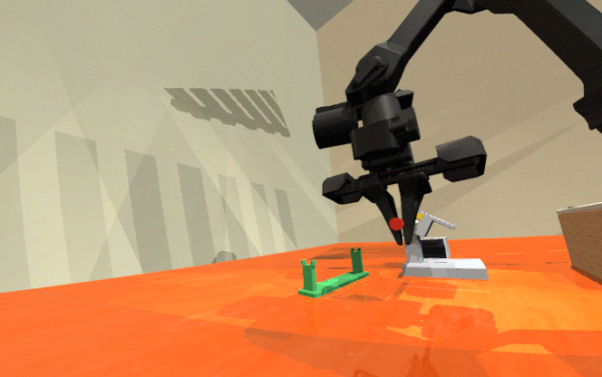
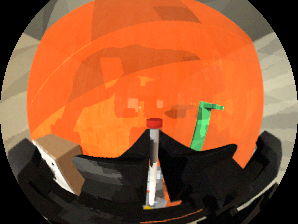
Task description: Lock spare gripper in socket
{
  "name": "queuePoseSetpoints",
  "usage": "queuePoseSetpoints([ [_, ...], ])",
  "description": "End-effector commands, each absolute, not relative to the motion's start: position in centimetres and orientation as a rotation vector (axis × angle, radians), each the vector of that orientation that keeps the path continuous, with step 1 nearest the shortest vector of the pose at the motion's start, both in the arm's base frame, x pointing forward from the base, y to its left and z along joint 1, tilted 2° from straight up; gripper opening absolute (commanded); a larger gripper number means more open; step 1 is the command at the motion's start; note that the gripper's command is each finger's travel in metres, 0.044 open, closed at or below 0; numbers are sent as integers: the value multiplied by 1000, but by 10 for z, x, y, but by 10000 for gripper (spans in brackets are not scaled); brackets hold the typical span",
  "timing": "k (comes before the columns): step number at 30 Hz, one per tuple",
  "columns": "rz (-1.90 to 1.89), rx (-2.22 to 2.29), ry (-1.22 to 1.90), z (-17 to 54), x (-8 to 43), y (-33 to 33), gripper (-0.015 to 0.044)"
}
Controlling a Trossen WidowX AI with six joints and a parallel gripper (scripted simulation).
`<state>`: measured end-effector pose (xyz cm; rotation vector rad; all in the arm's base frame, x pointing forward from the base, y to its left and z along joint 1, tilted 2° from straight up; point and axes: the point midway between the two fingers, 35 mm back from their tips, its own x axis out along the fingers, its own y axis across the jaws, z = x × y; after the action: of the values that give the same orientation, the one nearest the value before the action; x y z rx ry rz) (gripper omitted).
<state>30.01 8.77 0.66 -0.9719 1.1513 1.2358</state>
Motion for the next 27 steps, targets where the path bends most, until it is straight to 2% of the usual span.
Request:
queuePoseSetpoints([
  [1, 1230, -970, 1151, 9, 304, 91, 0],
  [27, 1240, -960, 1169, 13, 305, 108, 0],
])
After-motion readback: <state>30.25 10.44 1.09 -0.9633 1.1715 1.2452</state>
